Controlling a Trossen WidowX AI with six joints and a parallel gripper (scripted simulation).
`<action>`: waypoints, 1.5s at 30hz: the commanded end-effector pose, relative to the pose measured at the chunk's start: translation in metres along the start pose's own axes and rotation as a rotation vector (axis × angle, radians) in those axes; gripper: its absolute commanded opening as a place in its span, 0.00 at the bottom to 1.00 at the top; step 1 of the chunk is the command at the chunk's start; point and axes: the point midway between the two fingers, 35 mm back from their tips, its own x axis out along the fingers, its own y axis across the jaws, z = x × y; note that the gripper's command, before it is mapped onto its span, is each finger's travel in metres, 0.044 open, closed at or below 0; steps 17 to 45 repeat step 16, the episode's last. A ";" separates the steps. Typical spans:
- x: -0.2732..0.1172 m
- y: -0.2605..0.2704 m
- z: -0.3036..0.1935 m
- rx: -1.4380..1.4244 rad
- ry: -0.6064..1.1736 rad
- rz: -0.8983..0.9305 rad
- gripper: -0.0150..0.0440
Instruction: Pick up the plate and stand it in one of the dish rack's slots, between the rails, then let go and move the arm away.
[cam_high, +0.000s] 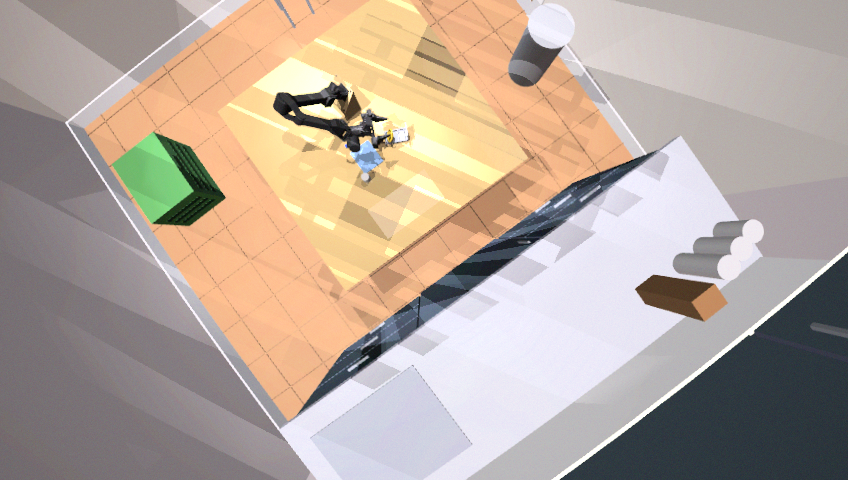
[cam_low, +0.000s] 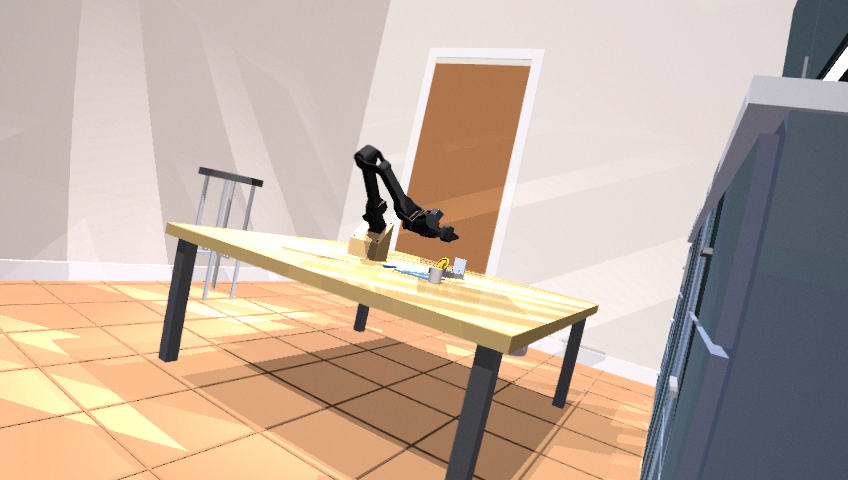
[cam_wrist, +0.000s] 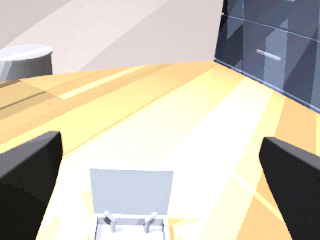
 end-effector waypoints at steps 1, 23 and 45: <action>-0.002 0.001 0.009 0.014 0.005 0.000 0.93; 0.007 0.019 0.007 0.348 0.248 0.114 0.93; 0.007 0.019 0.007 0.348 0.248 0.114 0.93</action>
